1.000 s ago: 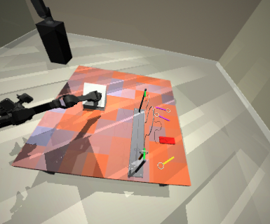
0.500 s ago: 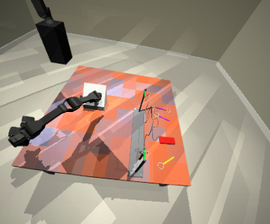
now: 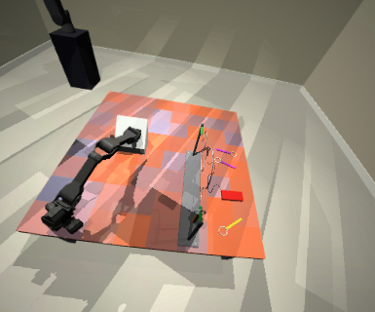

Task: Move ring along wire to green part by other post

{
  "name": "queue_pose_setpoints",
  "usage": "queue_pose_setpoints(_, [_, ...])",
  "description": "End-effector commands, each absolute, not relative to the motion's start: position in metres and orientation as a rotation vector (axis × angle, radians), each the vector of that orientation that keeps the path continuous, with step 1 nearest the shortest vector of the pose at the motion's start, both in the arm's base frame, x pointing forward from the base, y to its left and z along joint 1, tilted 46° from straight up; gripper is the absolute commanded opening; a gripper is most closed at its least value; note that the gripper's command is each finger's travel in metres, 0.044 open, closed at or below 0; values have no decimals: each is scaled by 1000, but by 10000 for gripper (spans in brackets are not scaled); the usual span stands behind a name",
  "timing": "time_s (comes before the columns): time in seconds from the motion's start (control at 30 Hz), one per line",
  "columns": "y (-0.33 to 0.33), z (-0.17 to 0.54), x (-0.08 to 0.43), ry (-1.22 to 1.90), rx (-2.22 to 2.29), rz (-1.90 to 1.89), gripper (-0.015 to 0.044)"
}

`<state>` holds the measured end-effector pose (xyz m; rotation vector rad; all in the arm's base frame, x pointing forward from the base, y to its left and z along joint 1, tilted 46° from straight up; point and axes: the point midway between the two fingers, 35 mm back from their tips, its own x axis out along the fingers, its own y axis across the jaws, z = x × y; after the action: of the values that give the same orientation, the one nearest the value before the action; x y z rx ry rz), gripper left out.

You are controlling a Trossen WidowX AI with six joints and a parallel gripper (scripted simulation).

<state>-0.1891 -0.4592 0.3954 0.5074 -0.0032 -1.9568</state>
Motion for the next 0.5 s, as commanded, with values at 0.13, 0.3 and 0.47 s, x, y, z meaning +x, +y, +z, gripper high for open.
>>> queue_pose_setpoints(0.13, [-494,413,-63,155,166,-1491,160])
queue_pose_setpoints(0.3, [-495,420,8,202,-44,-1241,160])
queue_pose_setpoints(0.47, [-491,419,72,203,-197,-1002,160])
